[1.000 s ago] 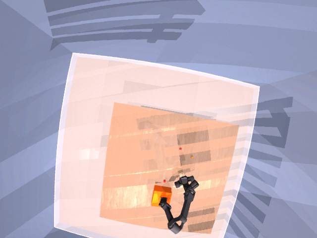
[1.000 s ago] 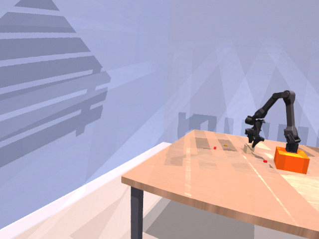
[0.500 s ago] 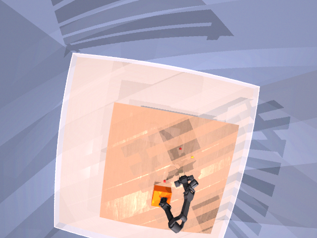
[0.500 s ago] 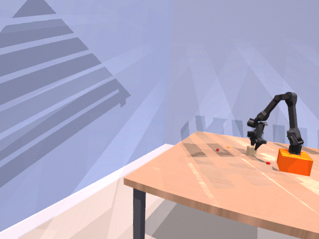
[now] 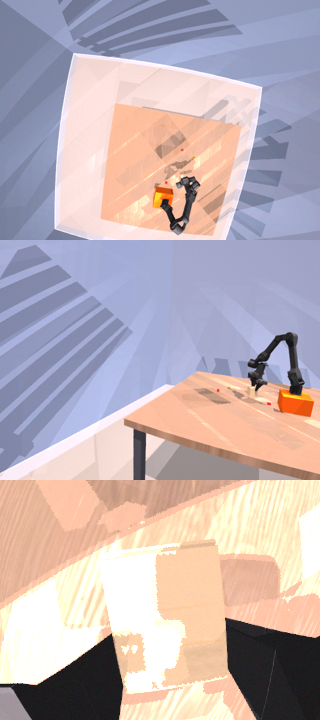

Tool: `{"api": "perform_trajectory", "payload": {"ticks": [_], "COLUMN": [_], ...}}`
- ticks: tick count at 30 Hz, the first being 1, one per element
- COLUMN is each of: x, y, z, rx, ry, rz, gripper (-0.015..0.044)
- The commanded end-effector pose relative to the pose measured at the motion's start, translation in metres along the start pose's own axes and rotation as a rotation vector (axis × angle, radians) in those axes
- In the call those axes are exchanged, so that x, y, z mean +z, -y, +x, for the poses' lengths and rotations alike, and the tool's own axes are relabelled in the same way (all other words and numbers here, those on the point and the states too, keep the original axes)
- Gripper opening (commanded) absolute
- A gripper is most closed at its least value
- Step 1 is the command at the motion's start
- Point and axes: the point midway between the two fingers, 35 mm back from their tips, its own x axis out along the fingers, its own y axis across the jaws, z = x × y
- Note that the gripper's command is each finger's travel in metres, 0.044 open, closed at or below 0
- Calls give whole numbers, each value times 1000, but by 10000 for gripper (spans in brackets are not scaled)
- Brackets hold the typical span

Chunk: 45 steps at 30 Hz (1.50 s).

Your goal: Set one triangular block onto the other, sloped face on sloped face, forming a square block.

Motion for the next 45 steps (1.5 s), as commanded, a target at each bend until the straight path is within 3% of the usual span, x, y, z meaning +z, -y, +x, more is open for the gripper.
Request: {"api": "perform_trajectory", "payload": {"ticks": [1,19,36,45], "x": [1,1,0,0], "y": [0,0,0,1], "z": [1,2,1,-1], "rx": [2,4,1,1], "ry": [5,3,0,0], "rz": [4,4,0,0], "gripper": [0,0,440,440]}}
